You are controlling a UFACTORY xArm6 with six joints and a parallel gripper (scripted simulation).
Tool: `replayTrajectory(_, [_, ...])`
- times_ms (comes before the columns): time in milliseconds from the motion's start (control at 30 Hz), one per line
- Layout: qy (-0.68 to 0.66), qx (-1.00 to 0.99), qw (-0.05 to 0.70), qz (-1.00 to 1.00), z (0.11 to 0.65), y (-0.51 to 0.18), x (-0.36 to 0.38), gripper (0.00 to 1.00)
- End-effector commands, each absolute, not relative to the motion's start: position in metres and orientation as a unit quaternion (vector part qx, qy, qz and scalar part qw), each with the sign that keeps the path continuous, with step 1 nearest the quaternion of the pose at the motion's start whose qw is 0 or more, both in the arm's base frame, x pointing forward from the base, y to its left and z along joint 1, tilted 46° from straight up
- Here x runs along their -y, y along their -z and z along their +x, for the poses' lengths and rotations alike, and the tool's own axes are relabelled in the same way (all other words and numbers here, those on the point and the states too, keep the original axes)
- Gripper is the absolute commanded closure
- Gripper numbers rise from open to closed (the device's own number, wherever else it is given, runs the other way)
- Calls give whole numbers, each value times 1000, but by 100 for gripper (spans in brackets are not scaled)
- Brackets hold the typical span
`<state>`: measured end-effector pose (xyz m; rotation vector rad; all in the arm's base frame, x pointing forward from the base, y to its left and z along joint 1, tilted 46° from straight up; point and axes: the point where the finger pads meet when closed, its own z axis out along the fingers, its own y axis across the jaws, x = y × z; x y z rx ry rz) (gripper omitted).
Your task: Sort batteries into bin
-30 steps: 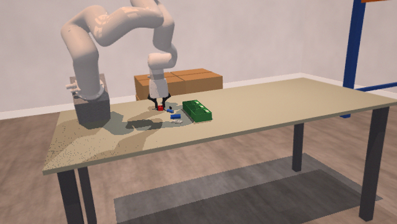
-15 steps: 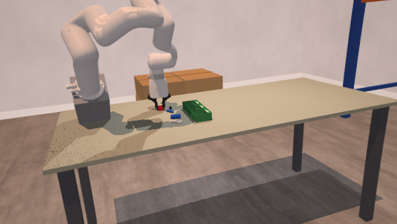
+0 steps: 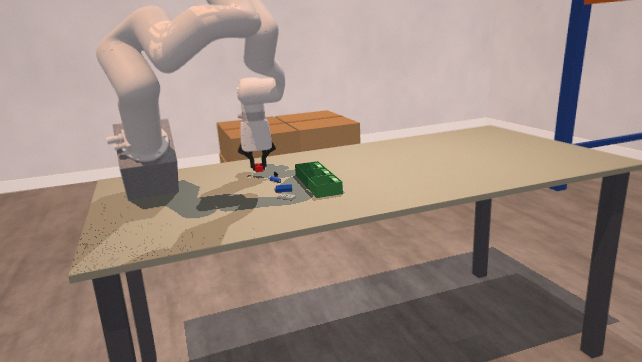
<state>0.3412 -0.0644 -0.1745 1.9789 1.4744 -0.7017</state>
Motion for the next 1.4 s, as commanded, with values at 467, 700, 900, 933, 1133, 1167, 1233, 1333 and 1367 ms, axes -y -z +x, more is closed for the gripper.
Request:
replayTrajectory(467, [262, -551, 284, 740, 345, 149, 39, 100])
replayTrajectory(700, [262, -551, 284, 740, 345, 149, 39, 100])
replayTrajectory(900, [262, -551, 284, 740, 358, 136, 54, 100])
replayTrajectory(933, [262, -551, 284, 740, 361, 133, 58, 100])
replayTrajectory(1133, [262, -551, 284, 740, 375, 120, 72, 100])
replayTrajectory(1167, [262, -551, 284, 740, 378, 116, 76, 100])
replayTrajectory(1233, [262, -551, 284, 740, 385, 109, 84, 100])
replayTrajectory(1333, [262, -551, 284, 740, 395, 99, 95, 100])
replayTrajectory(1367, [262, -551, 284, 740, 398, 96, 98, 100])
